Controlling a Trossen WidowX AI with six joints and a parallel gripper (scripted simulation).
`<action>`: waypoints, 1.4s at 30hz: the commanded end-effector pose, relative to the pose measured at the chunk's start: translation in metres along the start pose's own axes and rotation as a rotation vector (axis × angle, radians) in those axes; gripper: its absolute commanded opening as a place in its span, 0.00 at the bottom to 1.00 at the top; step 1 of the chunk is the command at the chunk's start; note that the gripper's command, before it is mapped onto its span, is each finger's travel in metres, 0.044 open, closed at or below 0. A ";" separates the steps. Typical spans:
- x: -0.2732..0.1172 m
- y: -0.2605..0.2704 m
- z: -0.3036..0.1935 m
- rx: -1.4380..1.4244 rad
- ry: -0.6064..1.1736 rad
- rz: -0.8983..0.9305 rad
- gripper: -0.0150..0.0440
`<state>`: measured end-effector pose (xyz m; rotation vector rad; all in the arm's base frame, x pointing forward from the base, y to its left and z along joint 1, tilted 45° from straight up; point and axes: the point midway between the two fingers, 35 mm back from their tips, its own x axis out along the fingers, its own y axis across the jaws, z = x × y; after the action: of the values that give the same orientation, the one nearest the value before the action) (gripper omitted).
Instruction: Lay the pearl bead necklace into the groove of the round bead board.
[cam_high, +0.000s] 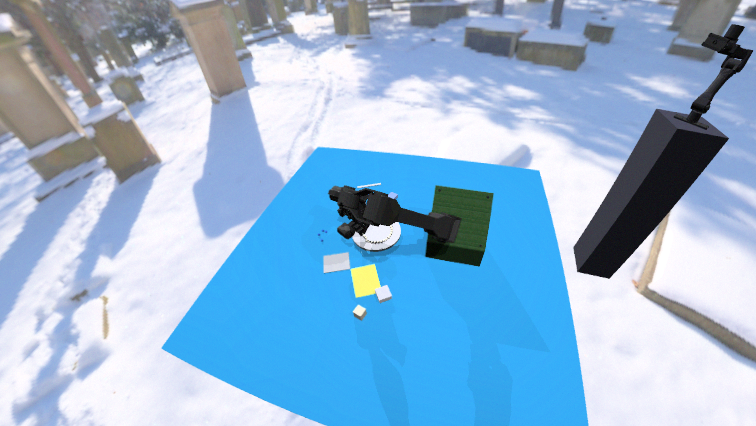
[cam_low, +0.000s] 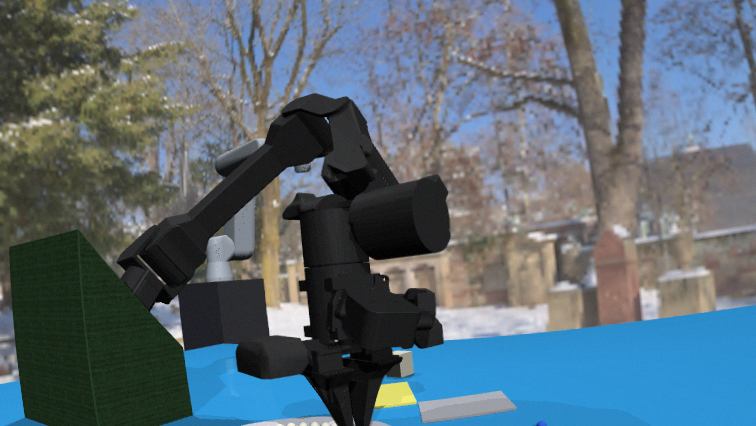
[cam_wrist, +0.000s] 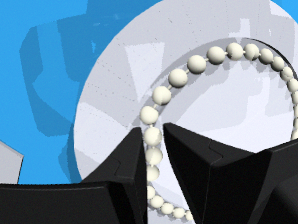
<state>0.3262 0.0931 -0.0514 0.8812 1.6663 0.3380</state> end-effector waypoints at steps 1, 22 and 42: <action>0.000 0.000 0.000 -0.001 -0.001 0.000 0.25; 0.000 0.000 0.000 -0.001 -0.001 0.000 0.25; -0.006 0.007 -0.001 0.007 0.004 0.006 0.25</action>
<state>0.3252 0.0910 -0.0468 0.8852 1.6730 0.3350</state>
